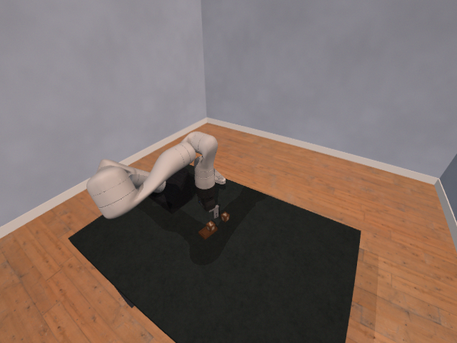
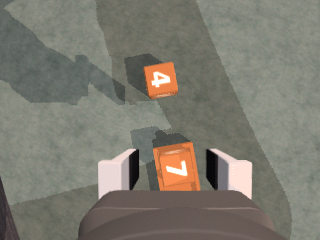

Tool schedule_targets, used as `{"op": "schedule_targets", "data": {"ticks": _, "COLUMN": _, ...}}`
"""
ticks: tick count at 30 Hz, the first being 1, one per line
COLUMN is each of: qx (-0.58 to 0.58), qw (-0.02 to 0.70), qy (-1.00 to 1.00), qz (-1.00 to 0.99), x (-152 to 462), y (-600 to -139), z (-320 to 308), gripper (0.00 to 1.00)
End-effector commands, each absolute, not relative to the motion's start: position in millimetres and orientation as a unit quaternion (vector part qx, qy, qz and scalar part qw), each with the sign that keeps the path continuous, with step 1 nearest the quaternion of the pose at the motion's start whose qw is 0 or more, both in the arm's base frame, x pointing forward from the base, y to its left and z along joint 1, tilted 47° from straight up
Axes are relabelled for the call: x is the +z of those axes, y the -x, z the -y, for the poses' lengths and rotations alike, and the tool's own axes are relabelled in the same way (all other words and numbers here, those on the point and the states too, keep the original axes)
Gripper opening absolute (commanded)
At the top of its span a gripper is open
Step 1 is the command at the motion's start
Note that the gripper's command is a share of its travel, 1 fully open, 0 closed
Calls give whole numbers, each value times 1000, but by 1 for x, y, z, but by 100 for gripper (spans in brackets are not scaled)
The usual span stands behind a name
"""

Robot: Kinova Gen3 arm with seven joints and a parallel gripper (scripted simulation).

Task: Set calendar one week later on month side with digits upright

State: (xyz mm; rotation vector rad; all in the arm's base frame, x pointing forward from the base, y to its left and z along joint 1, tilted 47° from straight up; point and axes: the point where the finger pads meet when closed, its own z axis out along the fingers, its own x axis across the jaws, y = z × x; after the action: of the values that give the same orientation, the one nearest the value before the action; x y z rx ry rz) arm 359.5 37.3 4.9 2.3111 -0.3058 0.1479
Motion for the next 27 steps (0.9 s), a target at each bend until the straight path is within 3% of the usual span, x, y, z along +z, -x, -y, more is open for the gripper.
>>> {"op": "schedule_targets", "data": {"ticks": 1, "qx": 52, "qw": 392, "qy": -912, "qz": 106, "x": 9, "y": -360, "z": -33, "gripper": 100}}
{"op": "schedule_targets", "data": {"ticks": 22, "qx": 28, "qw": 395, "qy": -917, "qz": 43, "x": 17, "y": -358, "z": -26, "gripper": 100}}
{"op": "schedule_targets", "data": {"ticks": 23, "qx": 28, "qw": 395, "qy": -917, "qz": 43, "x": 17, "y": -358, "z": -26, "gripper": 90}}
{"op": "schedule_targets", "data": {"ticks": 27, "qx": 28, "qw": 395, "qy": -917, "qz": 43, "x": 17, "y": -358, "z": -26, "gripper": 90}}
